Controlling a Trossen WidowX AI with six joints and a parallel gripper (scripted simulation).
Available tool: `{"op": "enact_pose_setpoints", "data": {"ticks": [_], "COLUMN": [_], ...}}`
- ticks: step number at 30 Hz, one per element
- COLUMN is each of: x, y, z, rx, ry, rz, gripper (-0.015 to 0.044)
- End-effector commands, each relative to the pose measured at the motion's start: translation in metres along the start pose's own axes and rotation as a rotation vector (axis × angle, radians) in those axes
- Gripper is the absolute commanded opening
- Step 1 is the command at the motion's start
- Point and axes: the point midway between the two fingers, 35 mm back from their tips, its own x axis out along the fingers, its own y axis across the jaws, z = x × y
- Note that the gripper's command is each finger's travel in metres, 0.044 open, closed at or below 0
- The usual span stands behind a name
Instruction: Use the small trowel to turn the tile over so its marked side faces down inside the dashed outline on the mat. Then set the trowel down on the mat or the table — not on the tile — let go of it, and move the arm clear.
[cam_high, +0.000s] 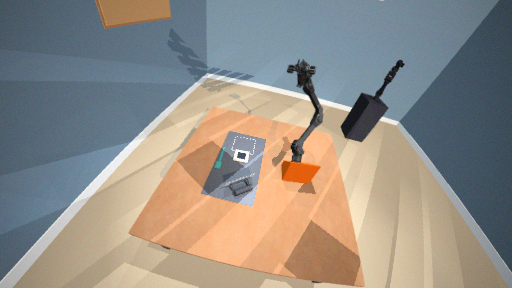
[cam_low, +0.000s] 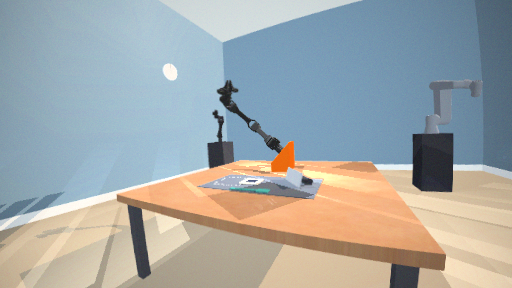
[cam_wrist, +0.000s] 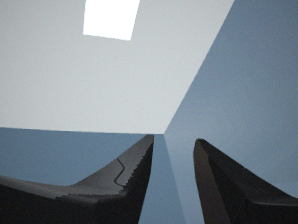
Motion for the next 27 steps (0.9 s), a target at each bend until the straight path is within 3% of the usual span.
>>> {"op": "enact_pose_setpoints", "data": {"ticks": [1, 15, 27], "x": [0.017, 0.065, 0.084], "y": [-0.036, -0.149, -0.194], "z": [-0.024, -0.145, -0.292], "rx": [0.082, 0.352, 0.536], "ry": [0.042, 0.246, 0.539], "rz": [-0.054, -0.279, -0.42], "gripper": [0.01, 0.01, 0.01]}}
